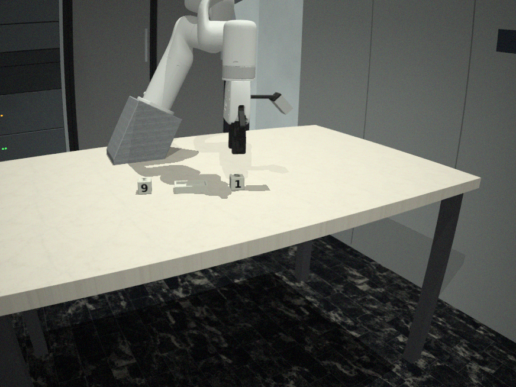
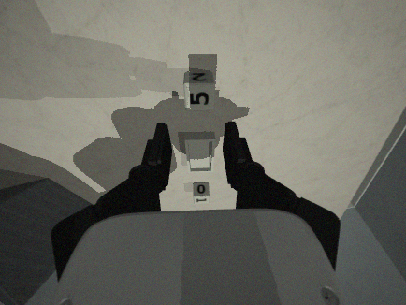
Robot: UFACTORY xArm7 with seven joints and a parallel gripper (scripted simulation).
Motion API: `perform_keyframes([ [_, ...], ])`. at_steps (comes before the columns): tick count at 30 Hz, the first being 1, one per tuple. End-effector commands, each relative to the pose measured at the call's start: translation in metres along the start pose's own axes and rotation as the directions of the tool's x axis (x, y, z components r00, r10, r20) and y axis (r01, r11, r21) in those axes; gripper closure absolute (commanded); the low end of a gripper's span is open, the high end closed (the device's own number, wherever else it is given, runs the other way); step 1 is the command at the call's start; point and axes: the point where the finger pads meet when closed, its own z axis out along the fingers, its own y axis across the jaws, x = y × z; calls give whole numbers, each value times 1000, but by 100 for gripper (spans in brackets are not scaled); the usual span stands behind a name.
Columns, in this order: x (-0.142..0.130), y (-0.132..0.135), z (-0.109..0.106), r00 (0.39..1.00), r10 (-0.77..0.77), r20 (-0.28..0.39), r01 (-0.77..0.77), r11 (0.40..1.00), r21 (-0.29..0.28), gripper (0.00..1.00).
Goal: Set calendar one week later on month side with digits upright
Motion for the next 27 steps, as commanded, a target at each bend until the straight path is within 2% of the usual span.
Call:
perform_keyframes([
  [1, 0, 1, -1, 1000, 0, 0, 0, 1000, -3, 51],
  [27, 0, 2, 7, 1000, 0, -1, 0, 1000, -3, 51],
])
